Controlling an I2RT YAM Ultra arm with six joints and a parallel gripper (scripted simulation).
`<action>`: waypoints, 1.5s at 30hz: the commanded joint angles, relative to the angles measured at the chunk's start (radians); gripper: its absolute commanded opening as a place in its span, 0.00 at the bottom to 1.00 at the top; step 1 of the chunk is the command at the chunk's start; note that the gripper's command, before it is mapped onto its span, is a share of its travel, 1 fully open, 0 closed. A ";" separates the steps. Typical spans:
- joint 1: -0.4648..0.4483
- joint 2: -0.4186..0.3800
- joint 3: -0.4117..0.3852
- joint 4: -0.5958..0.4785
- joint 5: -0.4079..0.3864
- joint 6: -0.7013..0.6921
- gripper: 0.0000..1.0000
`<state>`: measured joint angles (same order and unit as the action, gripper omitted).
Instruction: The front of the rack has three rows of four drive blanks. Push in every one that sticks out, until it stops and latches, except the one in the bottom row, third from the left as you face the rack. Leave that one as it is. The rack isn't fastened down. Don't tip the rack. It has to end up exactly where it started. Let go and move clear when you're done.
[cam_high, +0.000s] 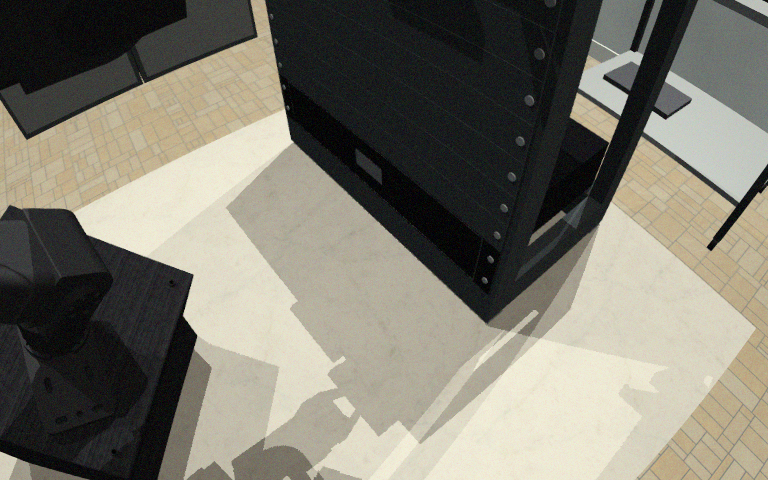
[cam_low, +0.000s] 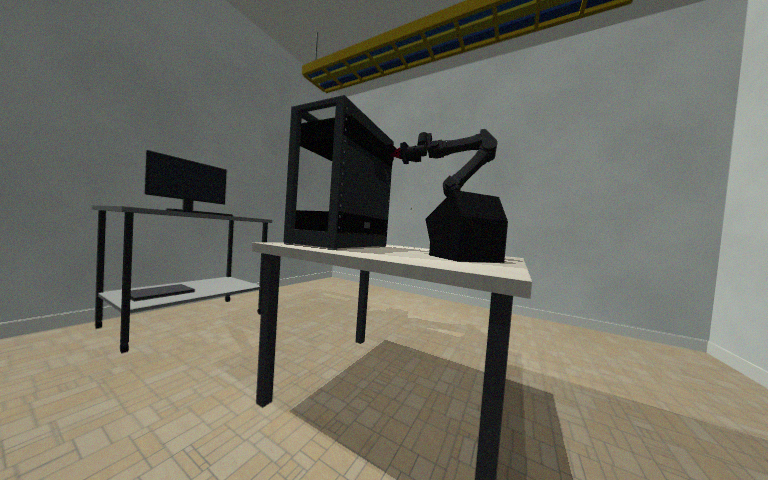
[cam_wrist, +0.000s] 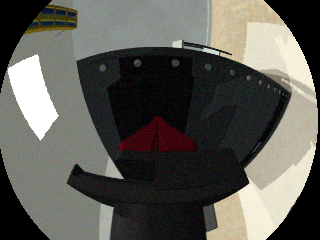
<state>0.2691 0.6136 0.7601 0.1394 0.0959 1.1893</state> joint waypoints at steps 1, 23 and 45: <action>-0.011 0.025 0.057 0.046 -0.023 -0.008 0.00; -0.007 0.027 0.059 0.047 -0.025 -0.007 0.00; -0.018 0.049 0.072 0.055 -0.035 0.000 0.00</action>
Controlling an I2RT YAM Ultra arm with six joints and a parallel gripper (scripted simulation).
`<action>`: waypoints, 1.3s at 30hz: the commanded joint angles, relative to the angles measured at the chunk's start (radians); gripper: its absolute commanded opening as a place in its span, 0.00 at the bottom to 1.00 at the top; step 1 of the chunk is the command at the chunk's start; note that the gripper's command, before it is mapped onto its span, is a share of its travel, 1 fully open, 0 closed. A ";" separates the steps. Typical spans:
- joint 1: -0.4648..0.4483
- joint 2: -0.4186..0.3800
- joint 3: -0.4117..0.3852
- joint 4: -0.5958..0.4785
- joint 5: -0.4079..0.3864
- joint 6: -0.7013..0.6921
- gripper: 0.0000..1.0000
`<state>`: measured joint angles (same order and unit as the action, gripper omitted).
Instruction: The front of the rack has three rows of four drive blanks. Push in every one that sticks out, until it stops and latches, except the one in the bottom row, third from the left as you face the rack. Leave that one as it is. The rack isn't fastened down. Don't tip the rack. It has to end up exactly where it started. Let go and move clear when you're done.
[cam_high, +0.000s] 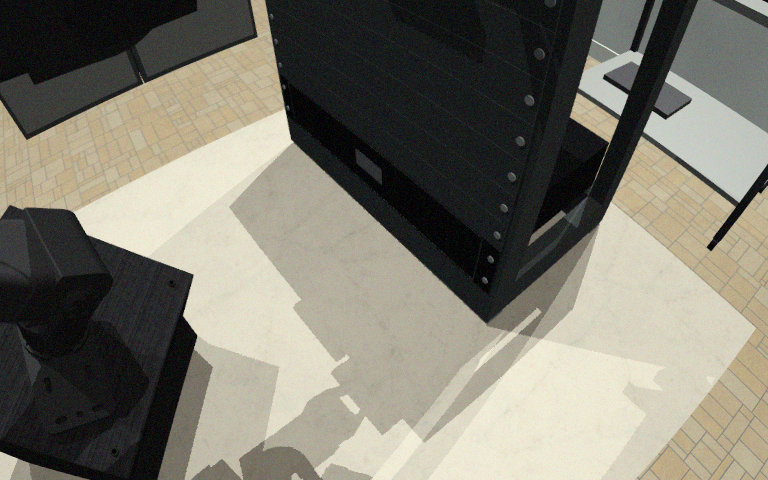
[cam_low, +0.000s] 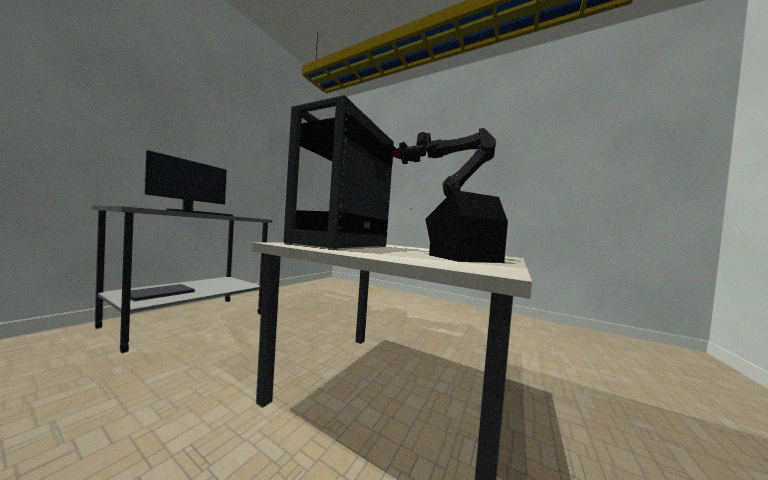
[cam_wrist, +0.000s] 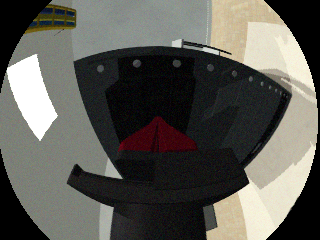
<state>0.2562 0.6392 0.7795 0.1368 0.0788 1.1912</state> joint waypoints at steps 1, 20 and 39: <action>-0.005 0.024 0.053 0.058 -0.018 -0.002 0.00; -0.004 0.022 0.052 0.057 -0.018 -0.002 0.00; 0.042 -0.221 -0.058 -0.106 0.023 -0.018 0.00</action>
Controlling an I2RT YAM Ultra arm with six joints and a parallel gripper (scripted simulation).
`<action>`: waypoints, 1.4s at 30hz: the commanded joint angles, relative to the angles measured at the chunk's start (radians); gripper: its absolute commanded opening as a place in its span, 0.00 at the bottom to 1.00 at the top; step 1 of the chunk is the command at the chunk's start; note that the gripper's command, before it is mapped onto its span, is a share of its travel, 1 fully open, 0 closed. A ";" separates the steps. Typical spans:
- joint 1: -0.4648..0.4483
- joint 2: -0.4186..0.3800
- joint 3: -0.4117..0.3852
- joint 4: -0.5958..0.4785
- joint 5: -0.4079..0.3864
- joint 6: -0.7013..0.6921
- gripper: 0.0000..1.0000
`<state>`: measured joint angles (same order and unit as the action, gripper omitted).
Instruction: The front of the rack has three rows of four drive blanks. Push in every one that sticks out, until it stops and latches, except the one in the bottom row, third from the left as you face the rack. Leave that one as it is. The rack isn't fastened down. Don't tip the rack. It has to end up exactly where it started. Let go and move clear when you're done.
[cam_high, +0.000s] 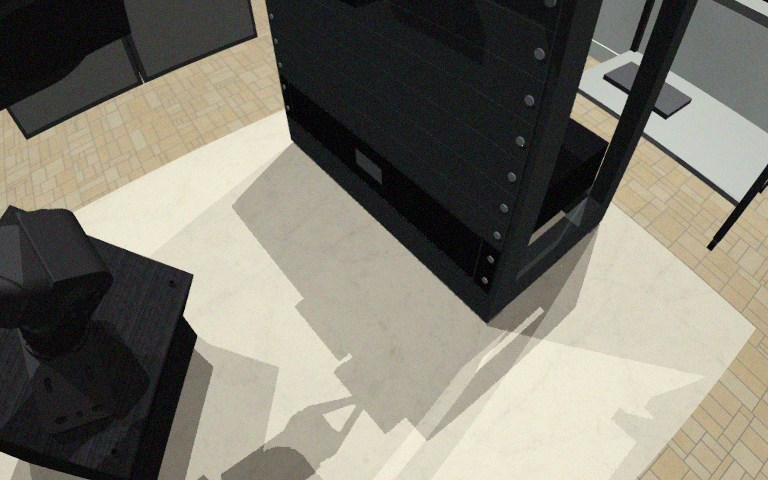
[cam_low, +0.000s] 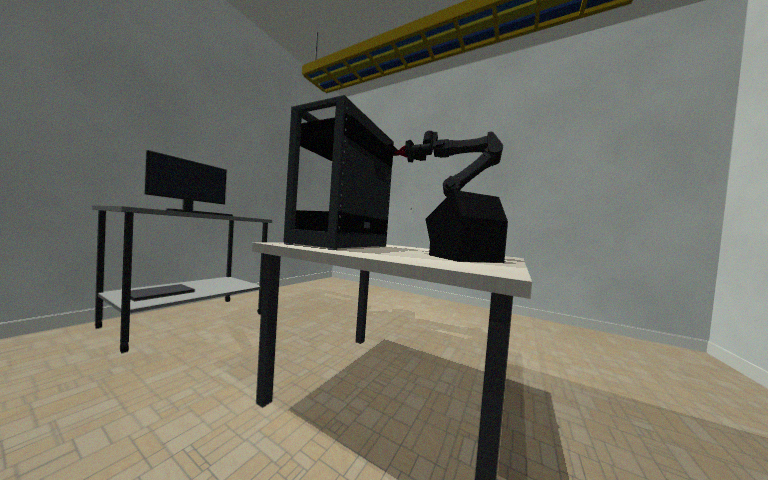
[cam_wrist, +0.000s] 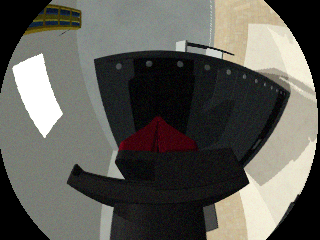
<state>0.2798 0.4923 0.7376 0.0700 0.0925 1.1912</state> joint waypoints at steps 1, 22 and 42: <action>0.026 -0.100 -0.022 -0.059 0.015 -0.020 0.00; 0.232 -0.311 -0.049 -0.203 0.194 -0.092 0.00; 0.359 -0.321 -0.055 -0.192 0.317 -0.140 0.00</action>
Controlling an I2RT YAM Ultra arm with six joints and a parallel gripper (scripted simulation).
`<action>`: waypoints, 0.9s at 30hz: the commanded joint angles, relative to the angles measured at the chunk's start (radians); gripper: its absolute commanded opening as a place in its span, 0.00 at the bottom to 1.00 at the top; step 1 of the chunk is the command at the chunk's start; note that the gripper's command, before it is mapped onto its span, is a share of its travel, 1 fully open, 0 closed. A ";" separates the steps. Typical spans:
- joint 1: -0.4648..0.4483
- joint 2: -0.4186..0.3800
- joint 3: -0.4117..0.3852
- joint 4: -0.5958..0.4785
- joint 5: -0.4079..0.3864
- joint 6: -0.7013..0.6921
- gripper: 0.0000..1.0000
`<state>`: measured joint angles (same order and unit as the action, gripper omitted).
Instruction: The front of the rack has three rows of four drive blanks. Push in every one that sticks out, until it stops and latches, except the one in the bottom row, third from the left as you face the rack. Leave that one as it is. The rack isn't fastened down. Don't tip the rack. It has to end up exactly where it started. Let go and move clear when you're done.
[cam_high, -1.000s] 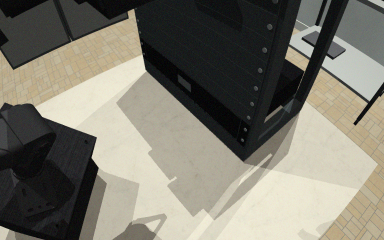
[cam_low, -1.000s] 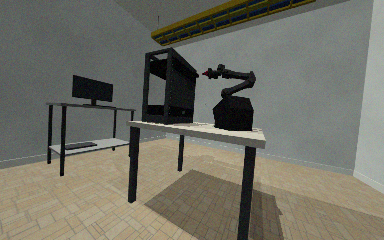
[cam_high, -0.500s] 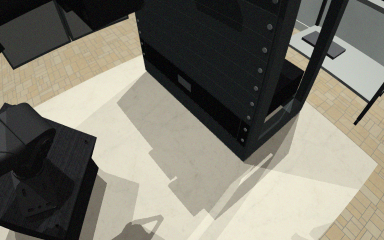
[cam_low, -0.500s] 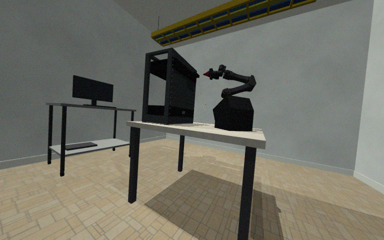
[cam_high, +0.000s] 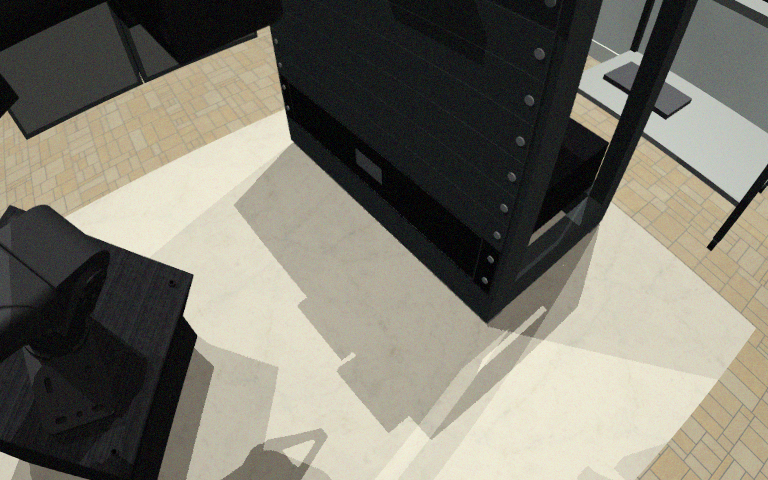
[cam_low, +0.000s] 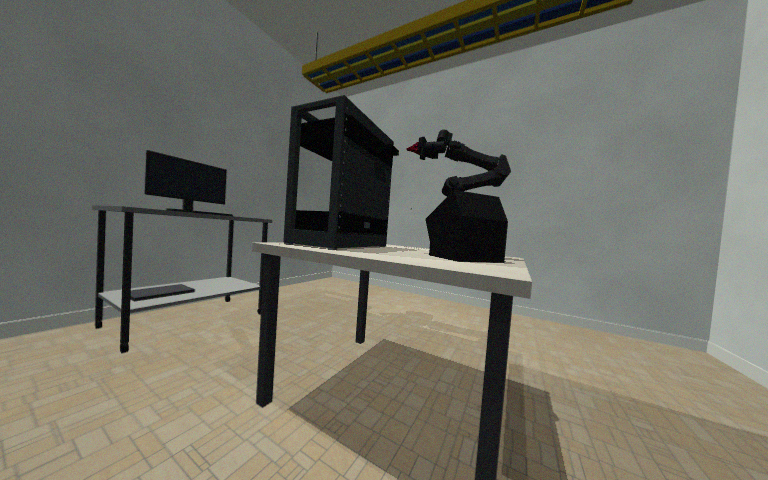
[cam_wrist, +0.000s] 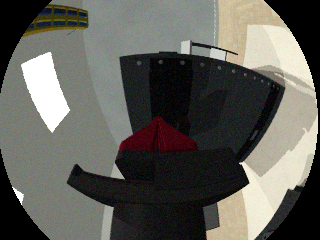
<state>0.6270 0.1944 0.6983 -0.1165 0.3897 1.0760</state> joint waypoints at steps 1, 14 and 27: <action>0.012 -0.023 -0.016 -0.005 0.020 -0.025 0.00; 0.134 -0.034 -0.031 0.030 0.125 -0.082 0.00; 0.296 -0.032 -0.054 0.076 0.220 -0.180 0.00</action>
<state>0.8883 0.1761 0.6685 -0.0677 0.5743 0.9493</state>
